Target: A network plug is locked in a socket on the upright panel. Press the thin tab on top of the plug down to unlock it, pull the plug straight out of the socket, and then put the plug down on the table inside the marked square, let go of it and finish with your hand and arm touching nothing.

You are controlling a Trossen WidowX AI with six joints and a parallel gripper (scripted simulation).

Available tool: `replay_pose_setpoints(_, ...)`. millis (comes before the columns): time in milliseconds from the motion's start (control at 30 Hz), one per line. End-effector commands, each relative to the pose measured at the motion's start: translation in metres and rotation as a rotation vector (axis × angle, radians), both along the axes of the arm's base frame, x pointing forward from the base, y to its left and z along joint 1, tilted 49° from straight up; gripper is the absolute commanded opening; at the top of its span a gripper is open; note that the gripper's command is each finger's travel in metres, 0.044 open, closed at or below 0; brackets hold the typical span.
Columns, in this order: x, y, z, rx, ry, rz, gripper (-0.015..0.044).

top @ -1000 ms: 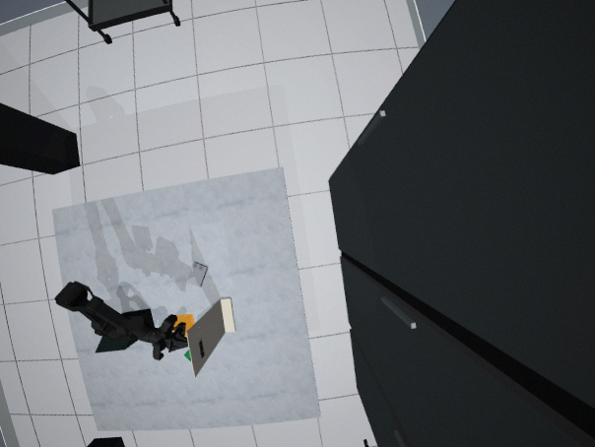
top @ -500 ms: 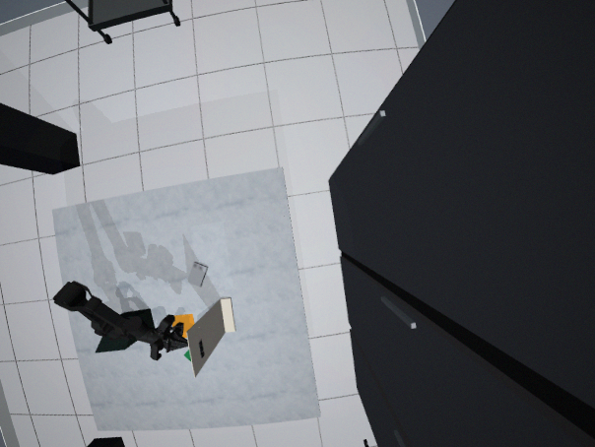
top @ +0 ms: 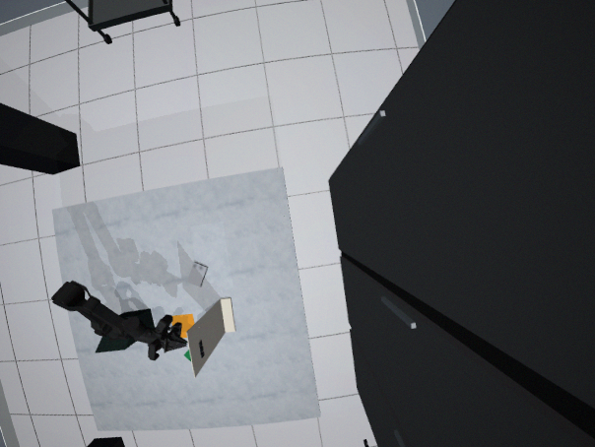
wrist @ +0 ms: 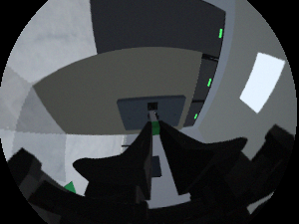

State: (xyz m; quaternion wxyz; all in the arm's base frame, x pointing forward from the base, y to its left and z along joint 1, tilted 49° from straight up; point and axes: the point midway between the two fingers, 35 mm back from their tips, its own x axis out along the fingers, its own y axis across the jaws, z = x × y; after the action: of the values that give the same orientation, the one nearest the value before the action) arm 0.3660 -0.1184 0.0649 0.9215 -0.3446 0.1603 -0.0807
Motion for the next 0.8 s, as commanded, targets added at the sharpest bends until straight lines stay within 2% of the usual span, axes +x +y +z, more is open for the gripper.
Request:
replay_pose_setpoints(0, -0.004, 0.001, -0.001, -0.001, 0.002, 0.004, 0.0000)
replay_pose_setpoints(767, -0.018, 0.002, 0.000, -0.001, 0.003, 0.004, 0.0000)
